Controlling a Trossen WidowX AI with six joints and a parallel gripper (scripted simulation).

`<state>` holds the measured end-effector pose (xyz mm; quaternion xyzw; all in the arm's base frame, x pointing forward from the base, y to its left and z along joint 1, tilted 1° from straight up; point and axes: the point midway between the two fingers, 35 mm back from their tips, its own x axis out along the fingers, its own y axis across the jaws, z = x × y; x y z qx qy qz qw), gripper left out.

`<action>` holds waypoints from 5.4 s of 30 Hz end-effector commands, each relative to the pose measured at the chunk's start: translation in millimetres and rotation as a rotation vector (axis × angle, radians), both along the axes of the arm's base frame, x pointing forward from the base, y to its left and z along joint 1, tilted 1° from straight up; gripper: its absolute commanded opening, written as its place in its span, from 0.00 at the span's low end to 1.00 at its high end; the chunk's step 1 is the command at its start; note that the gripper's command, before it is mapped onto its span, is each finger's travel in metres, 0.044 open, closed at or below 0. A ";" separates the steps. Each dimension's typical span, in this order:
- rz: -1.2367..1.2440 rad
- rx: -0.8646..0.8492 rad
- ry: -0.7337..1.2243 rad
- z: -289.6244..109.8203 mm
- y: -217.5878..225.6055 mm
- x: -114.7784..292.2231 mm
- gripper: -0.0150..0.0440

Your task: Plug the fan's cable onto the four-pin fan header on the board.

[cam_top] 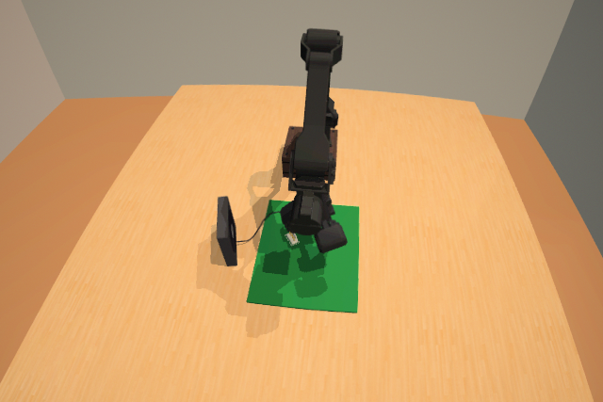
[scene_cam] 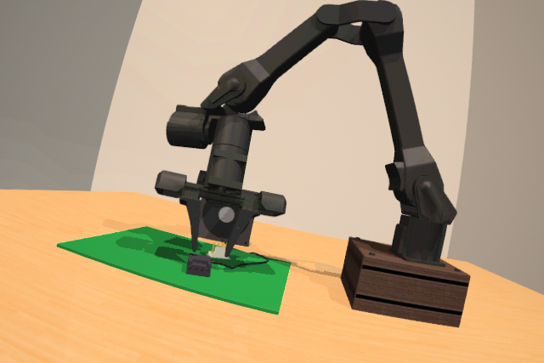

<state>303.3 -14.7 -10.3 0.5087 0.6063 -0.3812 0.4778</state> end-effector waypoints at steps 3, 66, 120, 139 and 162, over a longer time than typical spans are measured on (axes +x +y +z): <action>-0.004 0.004 0.006 -11.4 1.0 -1.6 0.61; -0.004 0.004 0.006 -20.2 1.3 -2.0 0.61; -0.004 0.004 0.006 -20.2 1.3 -2.0 0.61; -0.004 0.004 0.006 -20.2 1.3 -2.0 0.61; 0.000 -0.019 -0.024 -2.1 2.6 4.0 0.60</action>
